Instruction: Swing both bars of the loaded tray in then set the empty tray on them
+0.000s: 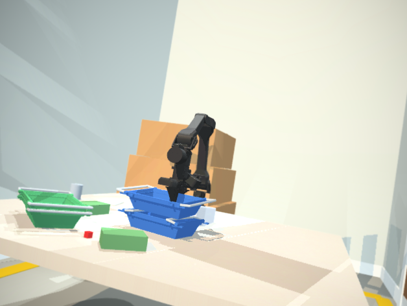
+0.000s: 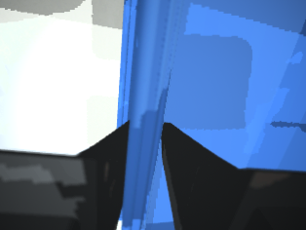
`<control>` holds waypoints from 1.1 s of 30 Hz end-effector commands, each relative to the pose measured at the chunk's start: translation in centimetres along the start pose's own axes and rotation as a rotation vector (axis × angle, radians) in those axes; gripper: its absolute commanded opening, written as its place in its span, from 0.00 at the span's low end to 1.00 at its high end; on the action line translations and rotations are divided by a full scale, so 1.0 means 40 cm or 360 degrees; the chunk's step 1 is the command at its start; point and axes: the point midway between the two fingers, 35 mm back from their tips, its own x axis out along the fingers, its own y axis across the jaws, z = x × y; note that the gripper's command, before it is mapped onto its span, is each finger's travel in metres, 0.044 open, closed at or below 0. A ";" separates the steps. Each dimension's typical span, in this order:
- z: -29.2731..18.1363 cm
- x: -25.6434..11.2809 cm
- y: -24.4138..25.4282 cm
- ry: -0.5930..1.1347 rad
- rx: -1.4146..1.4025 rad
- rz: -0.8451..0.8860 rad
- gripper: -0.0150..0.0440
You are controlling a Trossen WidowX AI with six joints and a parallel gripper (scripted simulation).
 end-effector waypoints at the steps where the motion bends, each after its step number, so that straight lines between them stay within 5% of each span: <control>1: -0.001 0.016 0.022 -0.0001 0.0006 0.0060 0.45; 23: -0.001 0.016 0.022 -0.0001 0.0006 0.0060 1.00; 33: -0.001 -0.008 0.015 0.0002 0.0002 0.0056 1.00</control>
